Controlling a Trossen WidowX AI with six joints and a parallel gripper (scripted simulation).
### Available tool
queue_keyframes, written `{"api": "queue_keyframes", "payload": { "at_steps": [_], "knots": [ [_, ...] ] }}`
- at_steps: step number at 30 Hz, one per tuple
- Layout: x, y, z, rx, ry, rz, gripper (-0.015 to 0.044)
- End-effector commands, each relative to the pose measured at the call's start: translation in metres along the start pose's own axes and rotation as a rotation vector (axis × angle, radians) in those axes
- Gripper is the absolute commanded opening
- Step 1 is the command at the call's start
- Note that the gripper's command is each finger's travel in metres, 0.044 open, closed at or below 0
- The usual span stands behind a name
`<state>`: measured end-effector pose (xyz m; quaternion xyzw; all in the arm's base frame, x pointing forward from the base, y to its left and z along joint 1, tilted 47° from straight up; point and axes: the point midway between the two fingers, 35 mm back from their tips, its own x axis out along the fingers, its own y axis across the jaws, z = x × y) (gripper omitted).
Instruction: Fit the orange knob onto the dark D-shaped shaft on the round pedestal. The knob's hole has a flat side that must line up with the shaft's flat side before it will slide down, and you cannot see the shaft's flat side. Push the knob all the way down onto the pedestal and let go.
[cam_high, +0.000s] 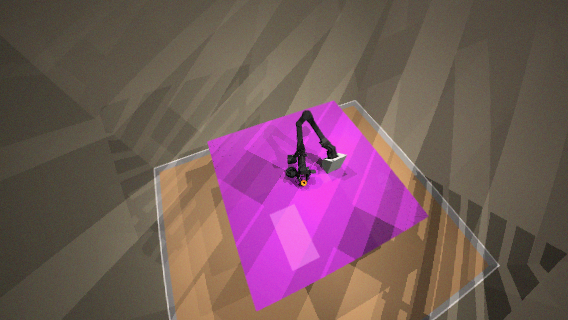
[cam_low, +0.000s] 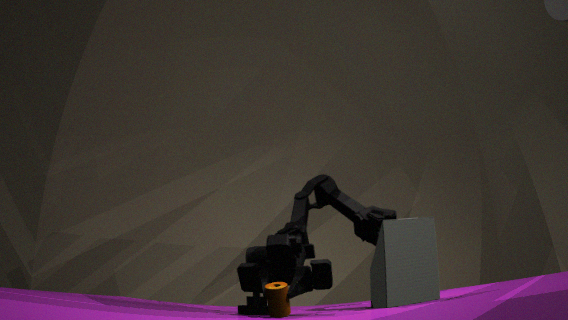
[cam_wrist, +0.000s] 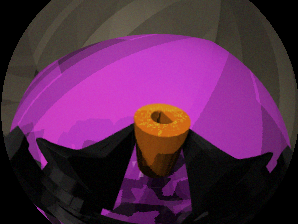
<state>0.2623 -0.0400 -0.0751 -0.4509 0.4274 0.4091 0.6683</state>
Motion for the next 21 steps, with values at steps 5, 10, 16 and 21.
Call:
{"api": "queue_keyframes", "payload": {
  "at_steps": [5, 10, 16, 21],
  "knots": [
    [0.0, 0.0001, 0.0003, -0.003, 0.006, 0.001, 0.026],
    [0.0, 0.0001, 0.0003, -0.003, 0.006, 0.001, 0.026],
    [0.0, 0.0001, 0.0003, -0.003, 0.006, 0.001, 0.026],
    [0.0, 0.0001, 0.0003, -0.003, 0.006, 0.001, 0.026]
  ]
}}
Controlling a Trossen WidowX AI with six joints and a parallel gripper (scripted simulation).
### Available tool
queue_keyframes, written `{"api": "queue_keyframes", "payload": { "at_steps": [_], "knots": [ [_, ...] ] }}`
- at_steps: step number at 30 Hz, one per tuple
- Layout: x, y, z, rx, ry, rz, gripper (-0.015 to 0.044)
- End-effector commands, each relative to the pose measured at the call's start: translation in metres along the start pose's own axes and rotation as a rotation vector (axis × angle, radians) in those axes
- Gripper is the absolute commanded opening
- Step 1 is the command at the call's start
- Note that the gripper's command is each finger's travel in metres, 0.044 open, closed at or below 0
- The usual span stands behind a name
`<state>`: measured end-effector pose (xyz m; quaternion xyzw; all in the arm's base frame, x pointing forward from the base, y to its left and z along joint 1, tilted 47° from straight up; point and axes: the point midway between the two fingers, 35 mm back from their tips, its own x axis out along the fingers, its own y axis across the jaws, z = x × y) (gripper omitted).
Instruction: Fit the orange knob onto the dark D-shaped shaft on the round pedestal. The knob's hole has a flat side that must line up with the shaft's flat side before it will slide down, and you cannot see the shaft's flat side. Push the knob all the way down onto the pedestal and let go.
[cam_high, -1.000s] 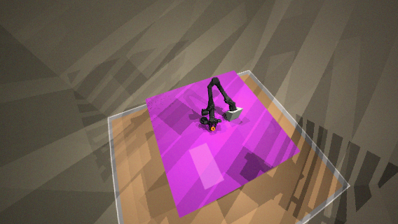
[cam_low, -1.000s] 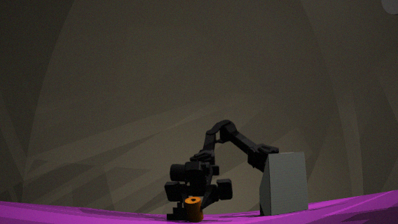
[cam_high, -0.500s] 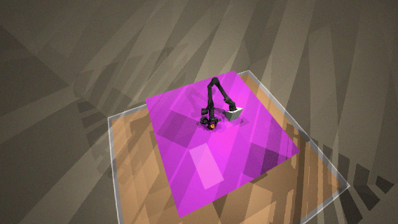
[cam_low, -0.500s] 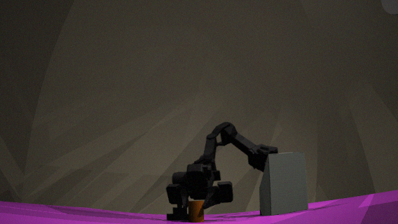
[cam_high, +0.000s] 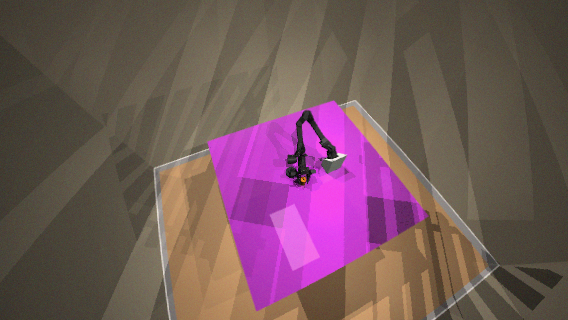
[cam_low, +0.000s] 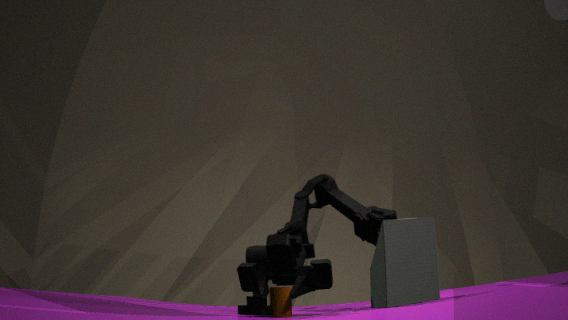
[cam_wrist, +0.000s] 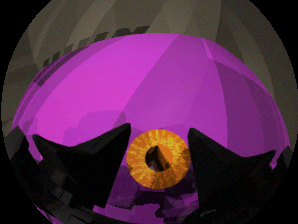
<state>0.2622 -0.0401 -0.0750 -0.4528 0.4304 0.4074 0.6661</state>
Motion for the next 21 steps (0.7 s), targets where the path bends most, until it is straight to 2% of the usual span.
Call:
{"api": "queue_keyframes", "payload": {
  "at_steps": [1, 7, 14, 21],
  "knots": [
    [0.0001, 0.0, 0.0004, -0.002, -0.003, 0.0, 0.026],
    [0.0001, 0.0, 0.0004, -0.002, -0.003, 0.0, 0.026],
    [0.0001, 0.0, 0.0004, -0.002, -0.003, 0.0, 0.044],
    [-0.0041, -0.0015, 0.0079, -0.002, -0.003, 0.001, 0.044]
  ]
}}
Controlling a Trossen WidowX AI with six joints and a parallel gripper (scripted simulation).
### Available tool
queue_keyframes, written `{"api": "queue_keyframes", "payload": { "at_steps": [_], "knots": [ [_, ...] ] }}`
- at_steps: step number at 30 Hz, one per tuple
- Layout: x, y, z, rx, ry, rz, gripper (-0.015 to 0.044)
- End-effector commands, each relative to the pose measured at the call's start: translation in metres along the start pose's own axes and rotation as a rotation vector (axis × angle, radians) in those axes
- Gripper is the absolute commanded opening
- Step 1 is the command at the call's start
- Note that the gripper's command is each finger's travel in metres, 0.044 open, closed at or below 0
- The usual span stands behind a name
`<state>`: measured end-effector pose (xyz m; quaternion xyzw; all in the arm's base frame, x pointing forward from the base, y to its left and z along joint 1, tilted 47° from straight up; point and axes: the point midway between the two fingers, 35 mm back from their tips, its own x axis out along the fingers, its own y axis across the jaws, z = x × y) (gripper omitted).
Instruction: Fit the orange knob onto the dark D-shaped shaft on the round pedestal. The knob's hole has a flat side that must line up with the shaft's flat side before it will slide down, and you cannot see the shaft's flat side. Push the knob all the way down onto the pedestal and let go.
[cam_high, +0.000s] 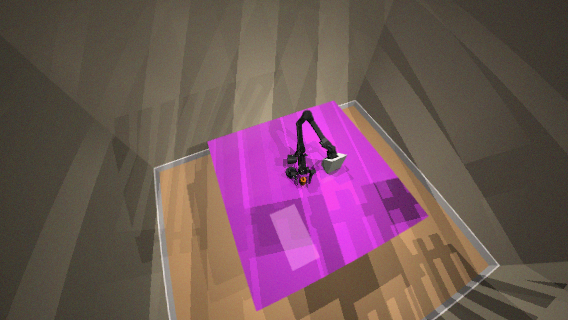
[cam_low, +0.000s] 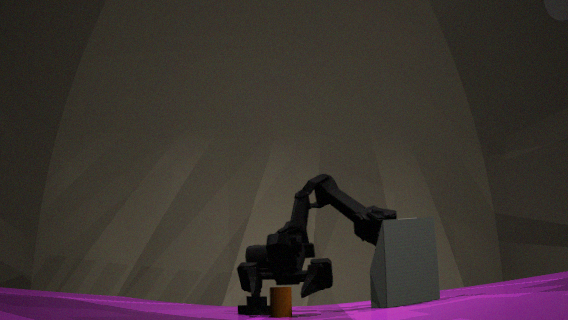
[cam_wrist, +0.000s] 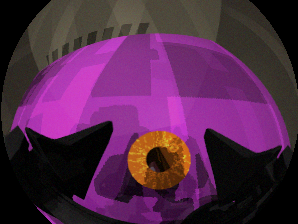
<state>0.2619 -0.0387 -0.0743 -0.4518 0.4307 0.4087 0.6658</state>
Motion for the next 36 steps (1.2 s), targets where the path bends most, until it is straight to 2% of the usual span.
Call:
{"api": "queue_keyframes", "payload": {
  "at_steps": [1, 6, 9, 11, 16, 20, 22, 33, 36],
  "knots": [
    [-0.009, -0.003, 0.016, -0.002, -0.001, -0.002, 0.044],
    [-0.041, -0.001, 0.066, 0.0, -0.002, -0.004, 0.044],
    [-0.042, -0.001, 0.067, 0.0, -0.002, -0.004, 0.044],
    [-0.039, 0.002, 0.067, 0.025, 0.052, 0.034, 0.044],
    [-0.034, 0.014, 0.065, 0.112, 0.507, 0.17, 0.044],
    [-0.047, 0.006, 0.077, 0.053, 0.885, 0.076, 0.044],
    [-0.052, 0.001, 0.086, 0.008, 0.992, 0.004, 0.044],
    [-0.053, 0.0, 0.087, 0.017, 1.005, -0.014, 0.044],
    [-0.053, 0.0, 0.087, 0.227, 0.999, -0.13, 0.044]
  ]
}}
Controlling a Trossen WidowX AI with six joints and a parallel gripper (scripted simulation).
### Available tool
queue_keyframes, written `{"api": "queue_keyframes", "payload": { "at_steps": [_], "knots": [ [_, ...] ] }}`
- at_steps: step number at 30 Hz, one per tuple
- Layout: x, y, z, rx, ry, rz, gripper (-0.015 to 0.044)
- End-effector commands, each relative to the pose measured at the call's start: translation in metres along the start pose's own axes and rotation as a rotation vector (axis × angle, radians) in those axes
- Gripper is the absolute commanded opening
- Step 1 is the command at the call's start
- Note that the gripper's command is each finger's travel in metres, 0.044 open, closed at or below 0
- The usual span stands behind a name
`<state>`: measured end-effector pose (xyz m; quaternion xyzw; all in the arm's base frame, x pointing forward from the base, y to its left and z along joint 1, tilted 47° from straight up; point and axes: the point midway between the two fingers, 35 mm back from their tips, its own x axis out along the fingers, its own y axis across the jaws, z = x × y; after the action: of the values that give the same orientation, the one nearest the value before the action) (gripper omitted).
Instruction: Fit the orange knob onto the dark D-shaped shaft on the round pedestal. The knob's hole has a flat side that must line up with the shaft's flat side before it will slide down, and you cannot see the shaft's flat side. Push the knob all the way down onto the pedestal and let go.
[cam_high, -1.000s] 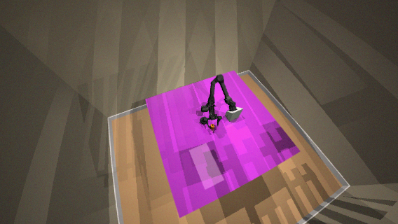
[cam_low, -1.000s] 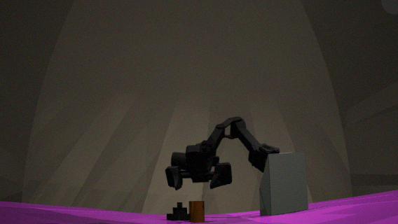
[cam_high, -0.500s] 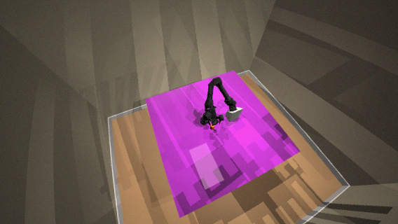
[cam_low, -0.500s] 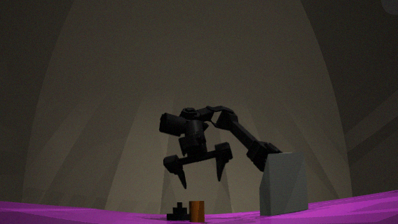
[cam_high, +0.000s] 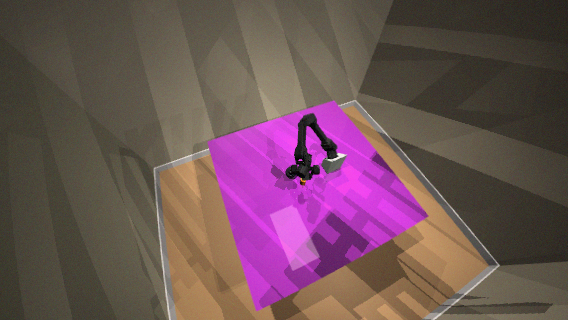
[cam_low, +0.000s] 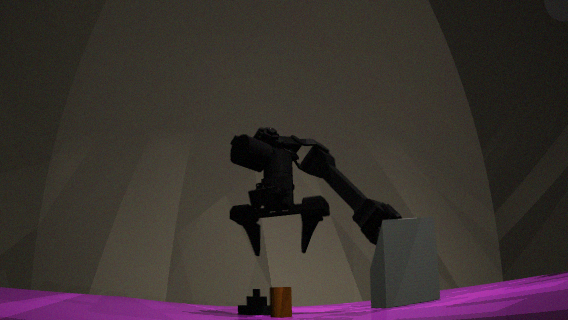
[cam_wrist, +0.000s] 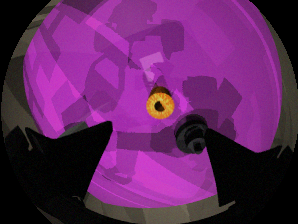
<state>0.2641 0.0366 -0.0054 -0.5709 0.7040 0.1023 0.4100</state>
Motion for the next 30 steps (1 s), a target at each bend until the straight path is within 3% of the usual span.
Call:
{"api": "queue_keyframes", "payload": {
  "at_steps": [1, 11, 21, 25, 30],
  "knots": [
    [0.0, 0.0, 0.0, 0.238, 0.003, -0.004, 0.044],
    [0.0, 0.0, 0.0, 1.164, 0.001, -0.005, 0.044],
    [0.0, 0.001, 0.001, 1.18, 0.001, -0.005, 0.044],
    [0.032, 0.0, 0.001, 1.18, 0.001, -0.006, 0.044],
    [0.04, 0.0, 0.0, 1.18, 0.001, -0.006, 0.044]
  ]
}}
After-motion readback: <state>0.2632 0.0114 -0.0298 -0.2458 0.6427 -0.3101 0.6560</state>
